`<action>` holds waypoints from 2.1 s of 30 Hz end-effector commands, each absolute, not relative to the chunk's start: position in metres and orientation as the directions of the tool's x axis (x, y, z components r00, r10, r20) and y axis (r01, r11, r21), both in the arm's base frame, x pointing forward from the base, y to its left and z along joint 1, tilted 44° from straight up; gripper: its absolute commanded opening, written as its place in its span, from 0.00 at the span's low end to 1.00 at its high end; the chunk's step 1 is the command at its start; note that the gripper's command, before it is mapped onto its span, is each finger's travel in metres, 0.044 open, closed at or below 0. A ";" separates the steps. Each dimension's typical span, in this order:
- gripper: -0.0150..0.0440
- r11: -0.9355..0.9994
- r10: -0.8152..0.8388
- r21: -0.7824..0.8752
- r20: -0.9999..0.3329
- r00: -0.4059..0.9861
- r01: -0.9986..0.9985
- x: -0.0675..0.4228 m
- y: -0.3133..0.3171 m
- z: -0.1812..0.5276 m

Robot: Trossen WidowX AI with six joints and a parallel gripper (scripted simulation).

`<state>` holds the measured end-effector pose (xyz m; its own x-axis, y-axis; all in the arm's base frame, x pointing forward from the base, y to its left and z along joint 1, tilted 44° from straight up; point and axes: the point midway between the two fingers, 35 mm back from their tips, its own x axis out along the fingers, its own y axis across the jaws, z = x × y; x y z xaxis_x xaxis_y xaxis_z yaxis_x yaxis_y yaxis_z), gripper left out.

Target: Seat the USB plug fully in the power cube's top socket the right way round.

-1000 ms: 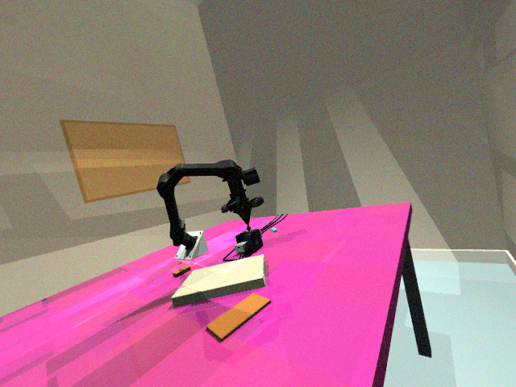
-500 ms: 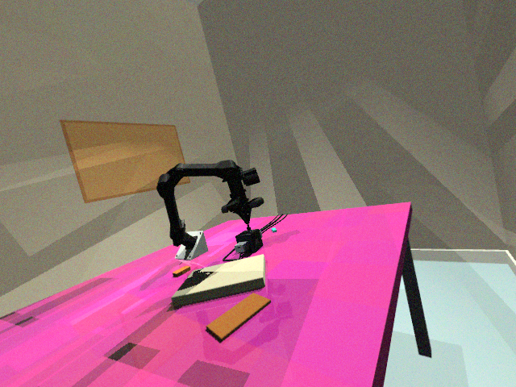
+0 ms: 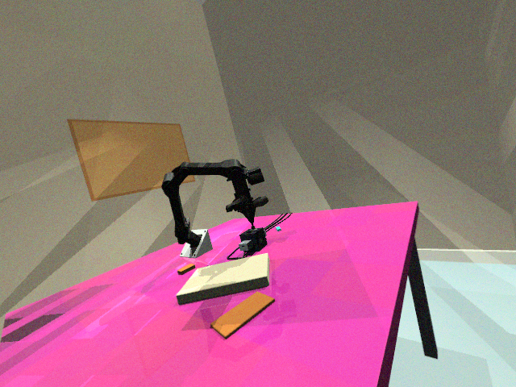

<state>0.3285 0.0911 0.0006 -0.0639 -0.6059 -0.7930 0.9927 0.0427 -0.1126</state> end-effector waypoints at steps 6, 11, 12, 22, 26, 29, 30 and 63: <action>0.25 0.046 -0.607 -0.113 -0.792 -0.062 0.993 0.329 0.090 0.000; 0.25 0.046 -0.607 -0.113 -0.792 -0.062 0.993 0.329 0.089 -0.001; 0.25 0.046 -0.607 -0.113 -0.792 -0.062 0.993 0.329 0.089 -0.001; 0.25 0.046 -0.607 -0.113 -0.792 -0.062 0.993 0.329 0.089 -0.002; 0.25 0.046 -0.607 -0.113 -0.792 -0.062 0.993 0.329 0.088 -0.002; 0.25 0.046 -0.607 -0.113 -0.792 -0.062 0.993 0.329 0.088 -0.002; 0.25 0.046 -0.607 -0.113 -0.792 -0.062 0.993 0.329 0.088 -0.002; 0.42 0.047 -0.605 -0.112 -0.794 -0.061 0.993 0.328 0.091 -0.002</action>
<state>0.3282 0.0902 -0.0015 -0.0613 -0.6047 -0.7941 0.9927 0.0460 -0.1117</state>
